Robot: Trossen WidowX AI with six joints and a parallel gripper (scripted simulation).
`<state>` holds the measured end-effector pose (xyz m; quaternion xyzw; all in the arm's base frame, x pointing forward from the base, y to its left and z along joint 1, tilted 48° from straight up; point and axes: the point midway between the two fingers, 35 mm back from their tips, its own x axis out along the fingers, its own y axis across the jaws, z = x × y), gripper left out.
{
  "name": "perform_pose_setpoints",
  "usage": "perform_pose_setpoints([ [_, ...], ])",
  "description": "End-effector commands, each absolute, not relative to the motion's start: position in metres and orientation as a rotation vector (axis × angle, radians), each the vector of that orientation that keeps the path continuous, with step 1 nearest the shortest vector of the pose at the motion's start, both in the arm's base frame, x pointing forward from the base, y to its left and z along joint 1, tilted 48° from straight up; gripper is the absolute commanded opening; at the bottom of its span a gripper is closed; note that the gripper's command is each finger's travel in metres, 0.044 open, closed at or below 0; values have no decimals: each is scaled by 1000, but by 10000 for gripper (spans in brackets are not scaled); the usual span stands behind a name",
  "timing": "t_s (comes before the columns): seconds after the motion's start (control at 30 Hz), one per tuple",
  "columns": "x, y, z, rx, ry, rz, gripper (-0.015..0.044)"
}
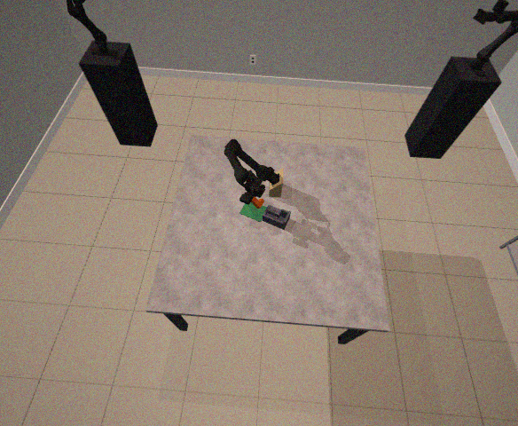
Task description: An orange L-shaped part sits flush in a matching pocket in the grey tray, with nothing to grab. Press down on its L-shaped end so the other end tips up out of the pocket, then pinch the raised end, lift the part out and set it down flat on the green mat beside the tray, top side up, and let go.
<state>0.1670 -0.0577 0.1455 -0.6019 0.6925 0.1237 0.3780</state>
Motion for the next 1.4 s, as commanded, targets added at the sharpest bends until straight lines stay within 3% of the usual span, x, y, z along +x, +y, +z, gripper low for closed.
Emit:
perform_pose_setpoints([
  [0.0,167,-64,141,-1547,1772,316,0],
  [1.37,167,-106,105,-1549,1773,311,0],
])
